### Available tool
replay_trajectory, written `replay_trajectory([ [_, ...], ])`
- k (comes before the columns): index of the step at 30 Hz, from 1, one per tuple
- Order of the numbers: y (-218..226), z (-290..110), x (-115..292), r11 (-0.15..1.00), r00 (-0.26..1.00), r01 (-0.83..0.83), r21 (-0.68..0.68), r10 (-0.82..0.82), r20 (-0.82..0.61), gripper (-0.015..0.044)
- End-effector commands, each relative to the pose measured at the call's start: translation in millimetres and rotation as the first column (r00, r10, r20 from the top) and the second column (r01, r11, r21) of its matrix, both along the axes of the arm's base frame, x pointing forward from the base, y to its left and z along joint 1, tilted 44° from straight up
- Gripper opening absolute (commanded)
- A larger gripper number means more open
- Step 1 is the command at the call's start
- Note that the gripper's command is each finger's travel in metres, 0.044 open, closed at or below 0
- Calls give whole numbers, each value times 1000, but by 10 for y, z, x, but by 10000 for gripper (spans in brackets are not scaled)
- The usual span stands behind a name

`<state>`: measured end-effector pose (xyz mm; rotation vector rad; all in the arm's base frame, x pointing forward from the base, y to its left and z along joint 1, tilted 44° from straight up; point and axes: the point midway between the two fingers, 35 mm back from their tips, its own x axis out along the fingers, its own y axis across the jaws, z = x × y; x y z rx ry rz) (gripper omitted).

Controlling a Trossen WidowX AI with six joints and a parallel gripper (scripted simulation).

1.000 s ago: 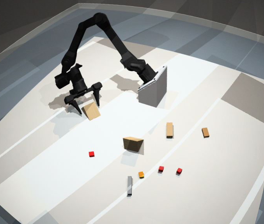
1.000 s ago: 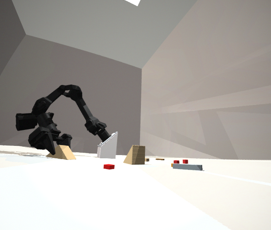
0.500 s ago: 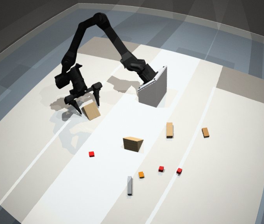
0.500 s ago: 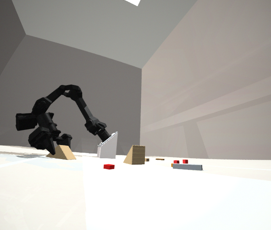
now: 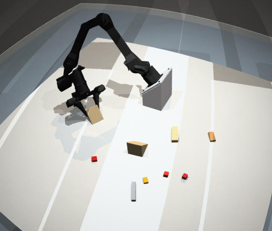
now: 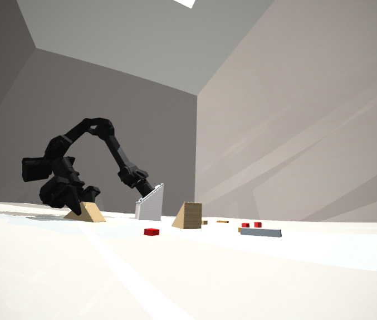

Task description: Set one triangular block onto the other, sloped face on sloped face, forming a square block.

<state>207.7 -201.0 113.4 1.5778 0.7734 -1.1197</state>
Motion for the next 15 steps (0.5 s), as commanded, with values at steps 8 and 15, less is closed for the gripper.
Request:
replay_trajectory([
  [8, 132, 153, 21, 1000, 1000, 0, 0, 0, 0, 0],
  [15, 371, 400, 22, 1000, 1000, 0, 1, 0, 0, 0],
])
